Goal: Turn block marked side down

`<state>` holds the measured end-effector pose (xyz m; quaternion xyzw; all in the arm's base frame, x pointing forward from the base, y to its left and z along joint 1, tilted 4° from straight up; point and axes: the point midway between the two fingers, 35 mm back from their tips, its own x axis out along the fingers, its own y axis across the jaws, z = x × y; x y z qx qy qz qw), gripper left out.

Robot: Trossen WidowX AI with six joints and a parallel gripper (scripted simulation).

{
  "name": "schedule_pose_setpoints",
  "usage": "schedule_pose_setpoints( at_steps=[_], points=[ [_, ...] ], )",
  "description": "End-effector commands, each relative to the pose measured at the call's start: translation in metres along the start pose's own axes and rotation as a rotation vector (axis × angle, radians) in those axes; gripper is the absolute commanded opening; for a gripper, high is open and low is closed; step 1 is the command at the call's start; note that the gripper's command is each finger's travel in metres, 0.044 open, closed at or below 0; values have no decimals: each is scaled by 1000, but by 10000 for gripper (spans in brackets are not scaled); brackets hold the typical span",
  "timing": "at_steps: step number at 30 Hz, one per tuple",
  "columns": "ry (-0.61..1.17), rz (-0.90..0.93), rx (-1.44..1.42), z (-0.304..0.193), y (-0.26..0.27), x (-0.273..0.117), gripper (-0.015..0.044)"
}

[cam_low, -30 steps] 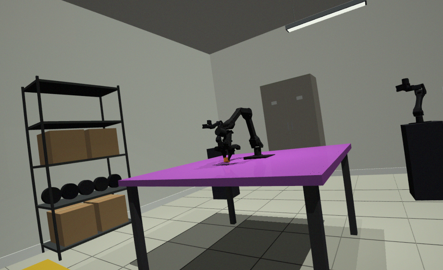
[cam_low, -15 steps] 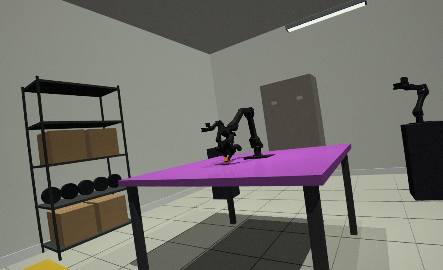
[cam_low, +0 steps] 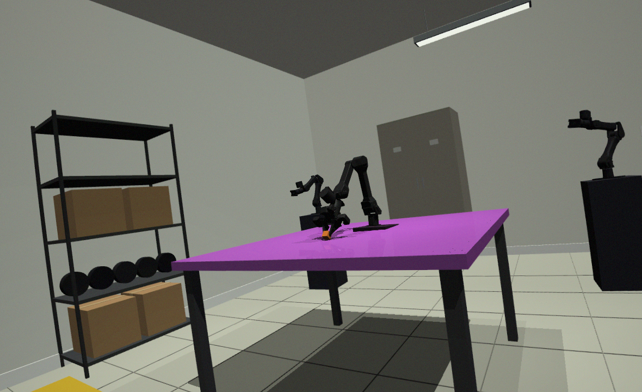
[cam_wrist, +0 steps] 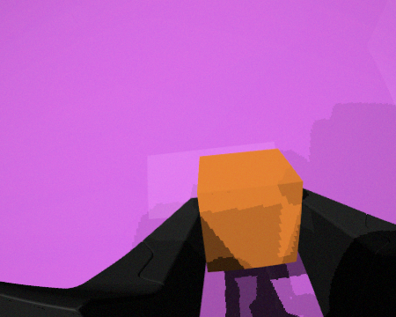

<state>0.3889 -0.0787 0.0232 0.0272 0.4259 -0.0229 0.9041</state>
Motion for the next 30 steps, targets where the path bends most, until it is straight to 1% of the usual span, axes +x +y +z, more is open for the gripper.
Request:
schedule_pose_setpoints(
  at_steps=[1, 10, 18, 30],
  points=[
    [-60, 4, 14, -2, -1, 3, 0],
    [-198, 5, 4, -9, 0, 5, 0],
    [-312, 3, -8, -16, 2, -1, 0],
    [-344, 3, -9, -15, 2, -4, 0]
  ],
)
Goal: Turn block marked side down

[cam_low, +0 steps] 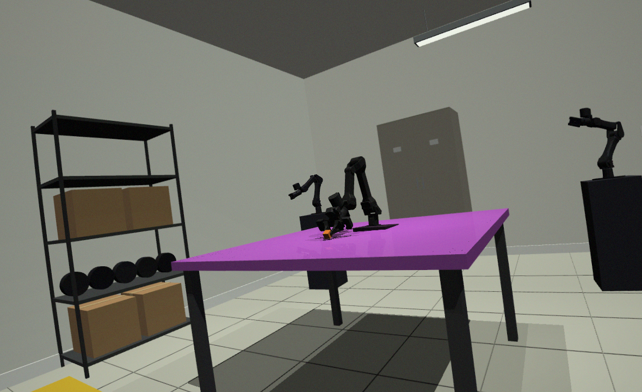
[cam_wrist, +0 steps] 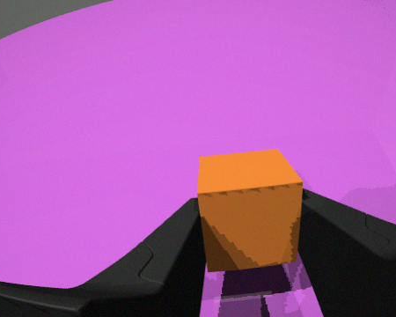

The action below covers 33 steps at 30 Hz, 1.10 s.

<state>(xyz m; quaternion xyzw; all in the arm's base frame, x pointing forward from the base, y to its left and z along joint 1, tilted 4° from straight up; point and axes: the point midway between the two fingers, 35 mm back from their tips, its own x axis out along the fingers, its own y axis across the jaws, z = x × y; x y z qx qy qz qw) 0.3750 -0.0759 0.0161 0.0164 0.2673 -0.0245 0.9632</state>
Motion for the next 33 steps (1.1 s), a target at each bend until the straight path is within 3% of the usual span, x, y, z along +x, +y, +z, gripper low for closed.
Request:
schedule_pose_setpoints(
  at_steps=[1, 8, 25, 33],
  points=[
    [-4, 3, 5, 0, 0, 0, 0],
    [-4, 3, 5, 0, 0, 0, 0],
    [-4, 3, 5, 0, 0, 0, 440],
    [-4, 3, 5, 0, 0, 0, 440]
  ],
)
